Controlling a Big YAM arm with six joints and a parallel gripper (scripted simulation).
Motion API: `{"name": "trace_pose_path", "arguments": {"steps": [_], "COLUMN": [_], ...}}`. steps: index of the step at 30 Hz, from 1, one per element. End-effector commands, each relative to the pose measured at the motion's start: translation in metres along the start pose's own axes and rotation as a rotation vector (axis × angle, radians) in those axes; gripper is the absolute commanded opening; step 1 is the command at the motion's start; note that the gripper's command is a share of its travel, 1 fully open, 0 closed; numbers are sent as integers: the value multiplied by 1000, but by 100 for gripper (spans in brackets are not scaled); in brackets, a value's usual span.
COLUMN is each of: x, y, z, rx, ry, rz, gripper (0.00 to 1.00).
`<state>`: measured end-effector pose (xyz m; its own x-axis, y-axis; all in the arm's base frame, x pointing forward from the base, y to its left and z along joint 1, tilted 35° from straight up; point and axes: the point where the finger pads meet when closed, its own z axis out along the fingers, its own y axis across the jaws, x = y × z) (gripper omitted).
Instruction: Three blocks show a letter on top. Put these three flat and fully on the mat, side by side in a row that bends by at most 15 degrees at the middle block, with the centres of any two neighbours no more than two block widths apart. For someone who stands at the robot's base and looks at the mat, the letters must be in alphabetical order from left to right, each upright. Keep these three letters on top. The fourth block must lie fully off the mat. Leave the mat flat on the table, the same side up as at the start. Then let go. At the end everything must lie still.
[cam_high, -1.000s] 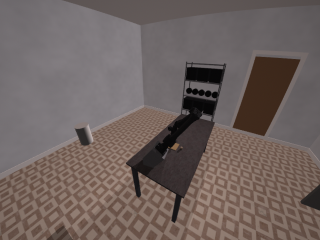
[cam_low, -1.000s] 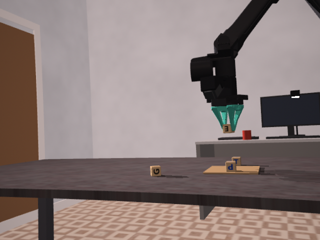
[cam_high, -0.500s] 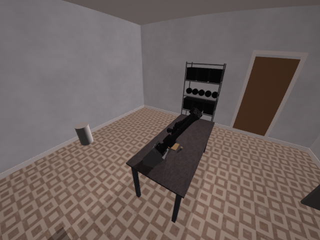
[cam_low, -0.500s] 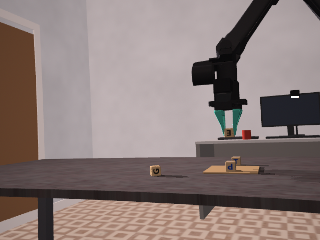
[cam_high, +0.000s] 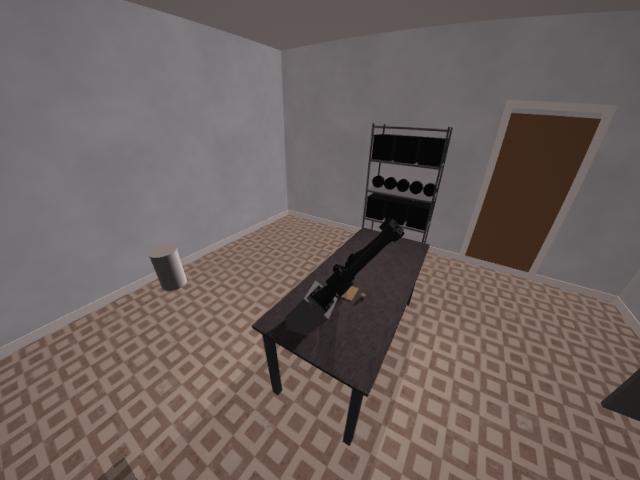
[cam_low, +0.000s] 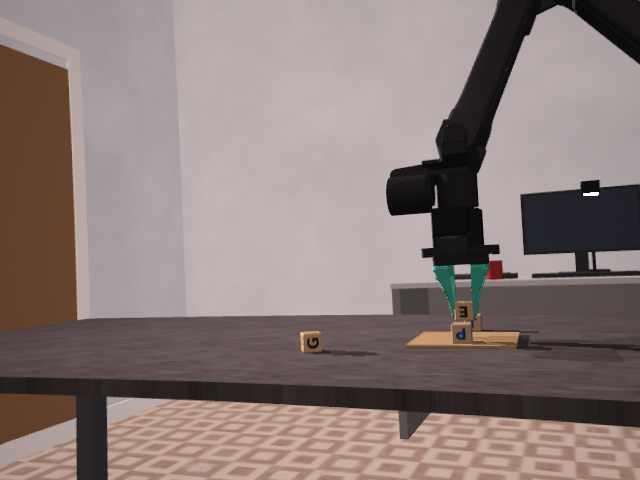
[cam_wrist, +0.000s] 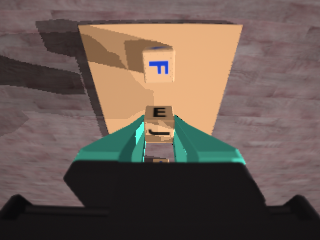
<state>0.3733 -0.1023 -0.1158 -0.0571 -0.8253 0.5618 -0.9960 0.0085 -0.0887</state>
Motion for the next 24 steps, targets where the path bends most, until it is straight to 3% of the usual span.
{"name": "trace_pose_path", "arguments": {"steps": [1, 10, 12, 24], "x": [-2, -2, -10, -8], "y": [-11, -10, -13, -8], "z": [12, 27, 23, 25], "rx": [17, 15, 28, 14], "ry": [-5, -4, -6, -5], "rz": [-17, -18, -38, -33], "gripper": [20, 20, 20, 20]}}
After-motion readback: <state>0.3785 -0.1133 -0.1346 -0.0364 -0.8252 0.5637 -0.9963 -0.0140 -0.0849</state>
